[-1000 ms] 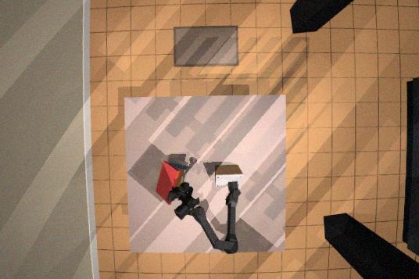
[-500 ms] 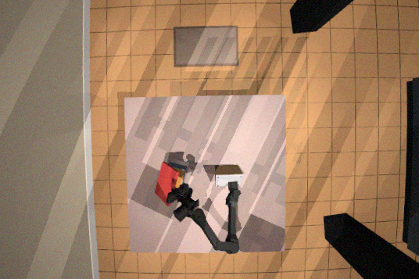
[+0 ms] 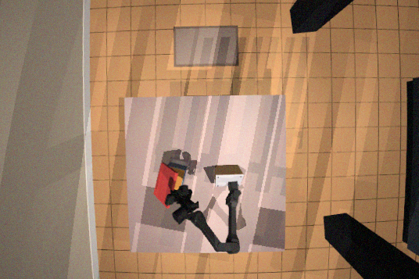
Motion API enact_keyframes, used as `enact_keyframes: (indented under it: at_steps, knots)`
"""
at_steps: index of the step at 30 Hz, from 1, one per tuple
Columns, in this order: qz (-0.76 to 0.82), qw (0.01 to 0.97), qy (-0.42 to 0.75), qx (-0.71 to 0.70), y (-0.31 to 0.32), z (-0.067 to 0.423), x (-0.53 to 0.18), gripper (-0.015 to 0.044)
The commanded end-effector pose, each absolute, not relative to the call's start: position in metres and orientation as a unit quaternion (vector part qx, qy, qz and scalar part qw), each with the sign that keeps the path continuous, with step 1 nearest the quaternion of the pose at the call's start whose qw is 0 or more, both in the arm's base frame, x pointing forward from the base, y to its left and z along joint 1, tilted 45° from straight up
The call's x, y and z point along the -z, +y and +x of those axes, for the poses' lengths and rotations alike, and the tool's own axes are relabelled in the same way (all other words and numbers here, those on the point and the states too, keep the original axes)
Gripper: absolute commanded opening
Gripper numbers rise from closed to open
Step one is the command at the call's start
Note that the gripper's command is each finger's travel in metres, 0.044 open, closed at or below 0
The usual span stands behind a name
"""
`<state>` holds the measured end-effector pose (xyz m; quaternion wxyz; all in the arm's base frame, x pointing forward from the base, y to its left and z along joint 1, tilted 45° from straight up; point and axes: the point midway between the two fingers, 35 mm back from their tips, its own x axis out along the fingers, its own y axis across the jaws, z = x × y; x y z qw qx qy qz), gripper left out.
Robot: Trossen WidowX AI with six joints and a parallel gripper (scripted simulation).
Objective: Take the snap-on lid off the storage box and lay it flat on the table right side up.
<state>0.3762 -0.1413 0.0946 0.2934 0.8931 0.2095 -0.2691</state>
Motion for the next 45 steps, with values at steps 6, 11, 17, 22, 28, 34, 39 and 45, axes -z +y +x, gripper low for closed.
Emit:
enact_keyframes:
  at_steps: [6, 11, 17, 22, 28, 34, 39, 45]
  knots:
    - [0.893, 0.301, 0.205, 0.264, -0.147, 0.373, -0.091, 0.0000]
    - [0.893, 0.301, 0.205, 0.264, -0.152, 0.368, -0.084, 0.0000]
    - [0.893, 0.301, 0.205, 0.264, -0.160, 0.362, -0.076, 0.0000]
    - [0.893, 0.301, 0.204, 0.264, -0.166, 0.358, -0.070, 0.0000]
    - [0.893, 0.301, 0.204, 0.265, -0.173, 0.352, -0.062, 0.0000]
    - [0.893, 0.302, 0.204, 0.265, -0.180, 0.346, -0.054, 0.0000]
    - [0.893, 0.302, 0.204, 0.265, -0.186, 0.342, -0.048, 0.0000]
    - [0.893, 0.302, 0.204, 0.265, -0.194, 0.336, -0.040, 0.0000]
